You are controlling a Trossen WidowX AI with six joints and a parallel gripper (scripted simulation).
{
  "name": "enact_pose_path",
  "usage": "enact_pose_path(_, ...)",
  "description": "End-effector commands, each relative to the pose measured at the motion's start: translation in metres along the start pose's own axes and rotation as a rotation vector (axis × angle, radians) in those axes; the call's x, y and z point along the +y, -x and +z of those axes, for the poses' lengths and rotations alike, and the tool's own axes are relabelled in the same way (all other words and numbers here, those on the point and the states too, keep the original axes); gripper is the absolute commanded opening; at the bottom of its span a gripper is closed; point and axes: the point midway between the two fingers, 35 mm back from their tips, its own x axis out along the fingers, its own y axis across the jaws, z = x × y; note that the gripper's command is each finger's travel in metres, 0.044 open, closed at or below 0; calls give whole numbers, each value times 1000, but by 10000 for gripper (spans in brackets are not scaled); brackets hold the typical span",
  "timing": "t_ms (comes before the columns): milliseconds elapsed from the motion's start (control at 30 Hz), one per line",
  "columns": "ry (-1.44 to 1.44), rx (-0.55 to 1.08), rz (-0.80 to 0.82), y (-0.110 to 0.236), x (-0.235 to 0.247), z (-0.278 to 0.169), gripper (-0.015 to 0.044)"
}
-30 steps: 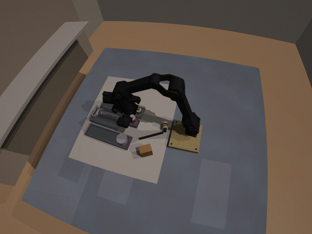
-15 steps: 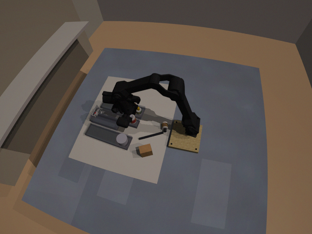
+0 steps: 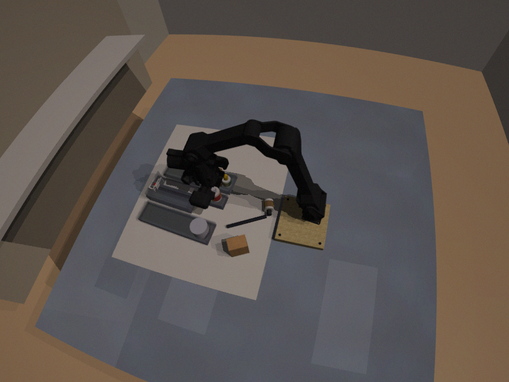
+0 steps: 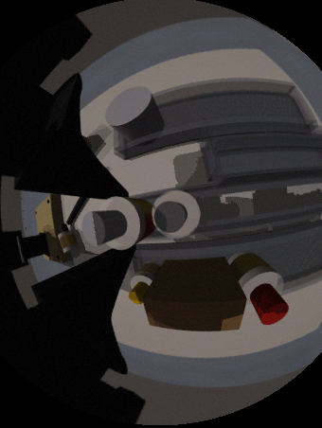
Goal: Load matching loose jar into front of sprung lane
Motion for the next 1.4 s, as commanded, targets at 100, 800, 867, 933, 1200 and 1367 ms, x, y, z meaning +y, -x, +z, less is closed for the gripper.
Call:
enact_pose_path(100, 3, -15, 1, -3, 0, 4, 0)
enact_pose_path(800, 3, -15, 1, -10, 0, 4, 0)
enact_pose_path(867, 3, -15, 1, -11, 0, 3, 0)
enact_pose_path(933, 3, -15, 1, -11, 0, 3, 0)
enact_pose_path(1200, 3, -15, 1, -14, 0, 3, 0)
enact_pose_path(1367, 3, -15, 1, -15, 0, 3, 0)
